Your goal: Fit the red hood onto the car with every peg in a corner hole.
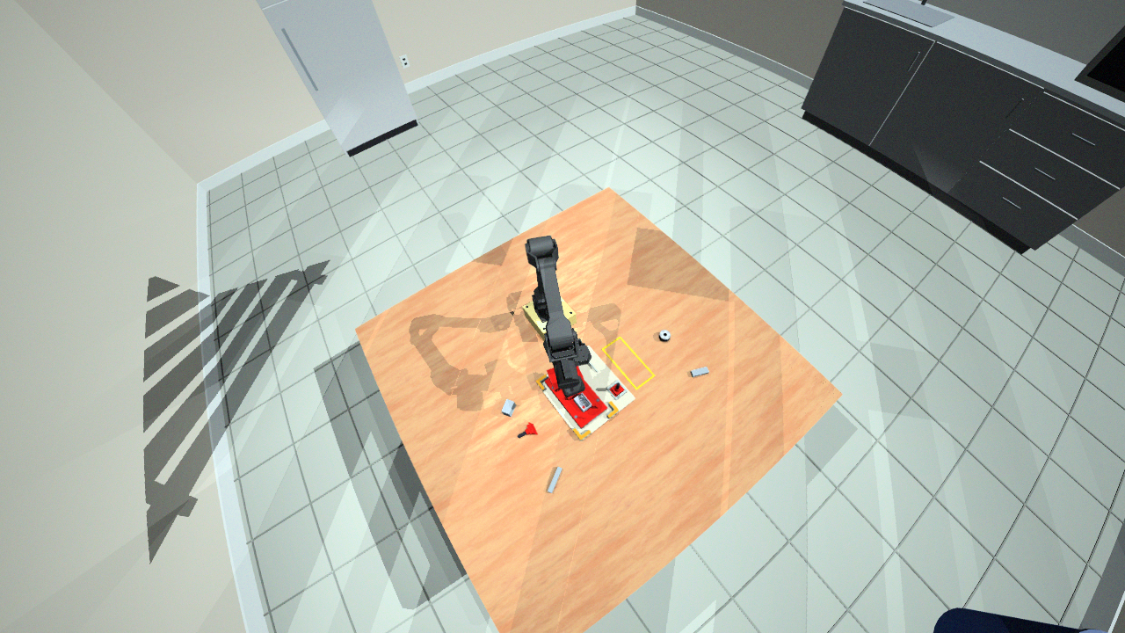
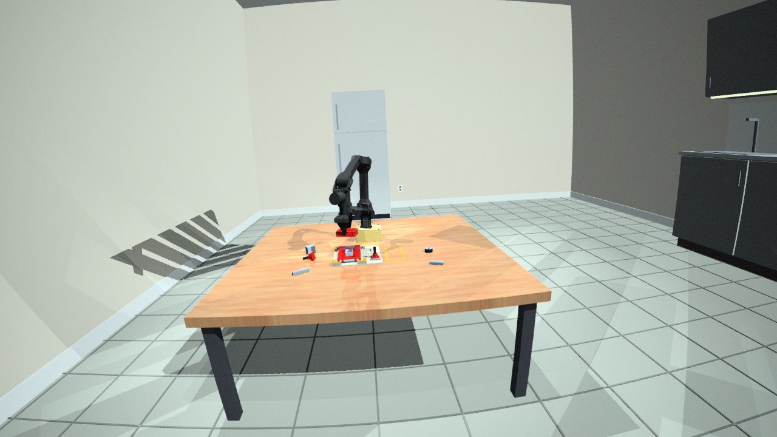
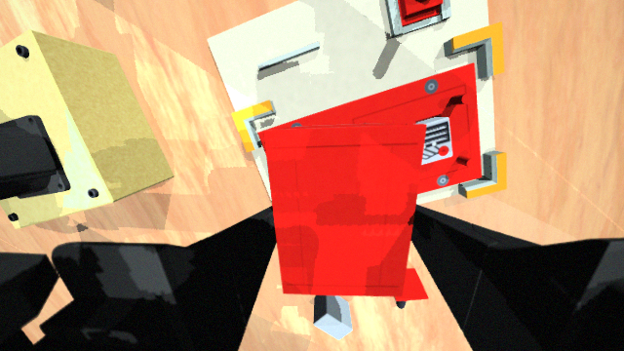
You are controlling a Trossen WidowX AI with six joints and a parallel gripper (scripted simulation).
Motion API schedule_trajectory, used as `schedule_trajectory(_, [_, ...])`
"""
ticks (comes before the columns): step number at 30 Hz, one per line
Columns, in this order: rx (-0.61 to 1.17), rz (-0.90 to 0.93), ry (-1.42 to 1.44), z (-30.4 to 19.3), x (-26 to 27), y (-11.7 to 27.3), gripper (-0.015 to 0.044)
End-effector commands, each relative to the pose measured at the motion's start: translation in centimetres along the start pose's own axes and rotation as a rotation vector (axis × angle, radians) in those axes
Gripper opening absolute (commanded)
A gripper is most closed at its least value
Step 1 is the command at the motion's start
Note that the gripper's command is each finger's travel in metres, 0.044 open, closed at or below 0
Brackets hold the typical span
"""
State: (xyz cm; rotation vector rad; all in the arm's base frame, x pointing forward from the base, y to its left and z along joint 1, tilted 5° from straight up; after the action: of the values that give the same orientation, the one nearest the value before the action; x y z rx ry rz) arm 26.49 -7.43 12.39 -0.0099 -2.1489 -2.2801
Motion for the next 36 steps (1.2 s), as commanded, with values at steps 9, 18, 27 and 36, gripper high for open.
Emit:
schedule_trajectory(9, [-0.002,0.013,-0.272,0.2,-1.8,-0.1,0.0000])
schedule_trajectory(18, [-0.001,0.013,-0.470,0.4,-3.0,0.0,0.0000])
schedule_trajectory(27, [-0.001,0.012,-0.669,0.5,-4.2,0.1,0.0000])
schedule_trajectory(36, [0.000,0.012,-0.867,0.7,-5.4,0.1,0.0000])
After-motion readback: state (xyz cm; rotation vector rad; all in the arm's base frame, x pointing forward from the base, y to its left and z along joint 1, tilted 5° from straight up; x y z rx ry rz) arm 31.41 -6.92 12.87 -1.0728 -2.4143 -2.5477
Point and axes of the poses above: the point midway between the two fingers, 35 mm back from their tips, its own y axis back along the fingers, its own x axis across the jaws, z = x × y, the point moved 6 cm from there along y, back along the fingers, and after that the axes turned 7 degrees about y, right-handed, at the moved point
